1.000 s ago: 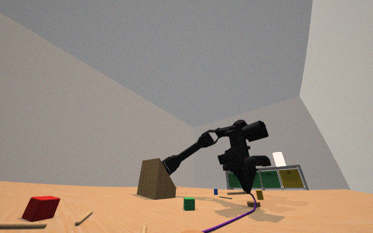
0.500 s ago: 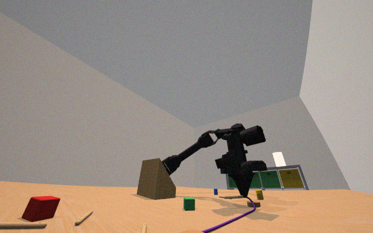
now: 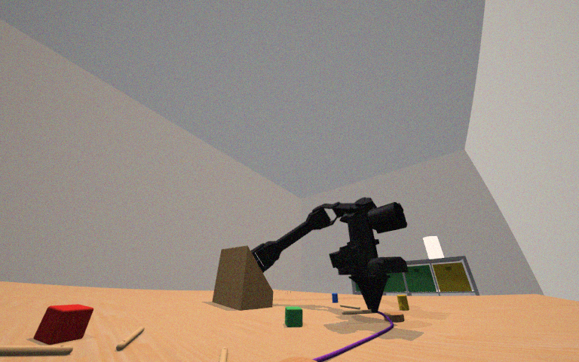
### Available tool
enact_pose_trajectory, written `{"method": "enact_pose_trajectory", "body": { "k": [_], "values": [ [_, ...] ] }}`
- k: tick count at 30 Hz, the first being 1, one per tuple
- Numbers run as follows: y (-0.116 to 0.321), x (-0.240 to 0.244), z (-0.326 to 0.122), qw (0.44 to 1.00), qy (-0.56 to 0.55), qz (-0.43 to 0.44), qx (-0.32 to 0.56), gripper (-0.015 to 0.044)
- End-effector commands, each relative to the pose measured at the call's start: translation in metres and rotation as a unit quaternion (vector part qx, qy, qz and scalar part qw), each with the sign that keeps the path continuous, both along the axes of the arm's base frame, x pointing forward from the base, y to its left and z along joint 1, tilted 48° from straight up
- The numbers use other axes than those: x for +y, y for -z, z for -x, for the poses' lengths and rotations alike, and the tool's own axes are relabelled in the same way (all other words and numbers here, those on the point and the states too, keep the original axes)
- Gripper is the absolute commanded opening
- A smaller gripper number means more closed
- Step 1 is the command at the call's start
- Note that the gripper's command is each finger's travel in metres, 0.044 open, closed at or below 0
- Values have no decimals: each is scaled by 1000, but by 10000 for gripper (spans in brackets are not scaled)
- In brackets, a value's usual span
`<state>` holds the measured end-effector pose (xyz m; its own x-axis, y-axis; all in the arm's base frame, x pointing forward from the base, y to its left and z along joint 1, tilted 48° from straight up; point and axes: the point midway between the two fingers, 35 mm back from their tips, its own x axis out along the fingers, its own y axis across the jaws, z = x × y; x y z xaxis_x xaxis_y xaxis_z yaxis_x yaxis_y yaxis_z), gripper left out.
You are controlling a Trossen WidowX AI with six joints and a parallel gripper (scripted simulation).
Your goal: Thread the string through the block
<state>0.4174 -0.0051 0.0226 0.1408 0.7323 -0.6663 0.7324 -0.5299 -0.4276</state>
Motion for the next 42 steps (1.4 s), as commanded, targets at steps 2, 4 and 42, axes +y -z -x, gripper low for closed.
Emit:
{"method": "enact_pose_trajectory", "body": {
  "k": [2,4,42],
  "values": [
    [-3,4,4,1000,2,-1,-4,0],
    [-2,5,6,1000,2,-1,-4,0],
    [1,9,11,1000,3,-2,-5,0]
  ]
}}
